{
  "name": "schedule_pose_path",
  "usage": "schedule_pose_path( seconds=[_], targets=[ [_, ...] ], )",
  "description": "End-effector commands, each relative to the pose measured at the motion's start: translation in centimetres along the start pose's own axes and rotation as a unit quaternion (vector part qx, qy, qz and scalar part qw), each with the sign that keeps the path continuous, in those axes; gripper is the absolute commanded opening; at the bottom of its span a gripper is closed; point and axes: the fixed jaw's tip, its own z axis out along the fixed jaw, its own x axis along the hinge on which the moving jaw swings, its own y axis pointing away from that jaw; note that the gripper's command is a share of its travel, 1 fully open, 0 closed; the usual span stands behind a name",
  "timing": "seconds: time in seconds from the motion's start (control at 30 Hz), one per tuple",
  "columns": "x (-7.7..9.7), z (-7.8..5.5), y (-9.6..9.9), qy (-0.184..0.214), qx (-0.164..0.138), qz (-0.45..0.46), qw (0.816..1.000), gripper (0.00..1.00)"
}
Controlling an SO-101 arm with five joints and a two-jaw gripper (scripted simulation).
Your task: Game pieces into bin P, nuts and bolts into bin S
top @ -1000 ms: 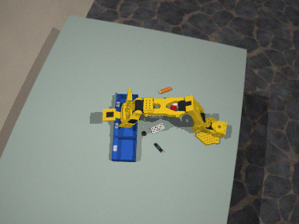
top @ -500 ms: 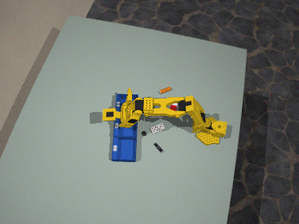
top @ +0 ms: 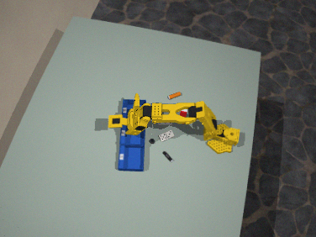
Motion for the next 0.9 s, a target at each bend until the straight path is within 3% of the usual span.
schedule_pose_path(
  seconds=[0.0, 0.57, 0.87],
  targets=[
    [-1.3, -1.4, 0.2, -0.037, -0.002, 0.001, 0.999, 1.00],
    [-1.3, -1.4, 0.4, -0.039, -0.003, 0.002, 0.999, 1.00],
    [-1.4, -1.0, 3.3, -0.067, -0.029, 0.018, 0.997, 1.00]
  ],
)
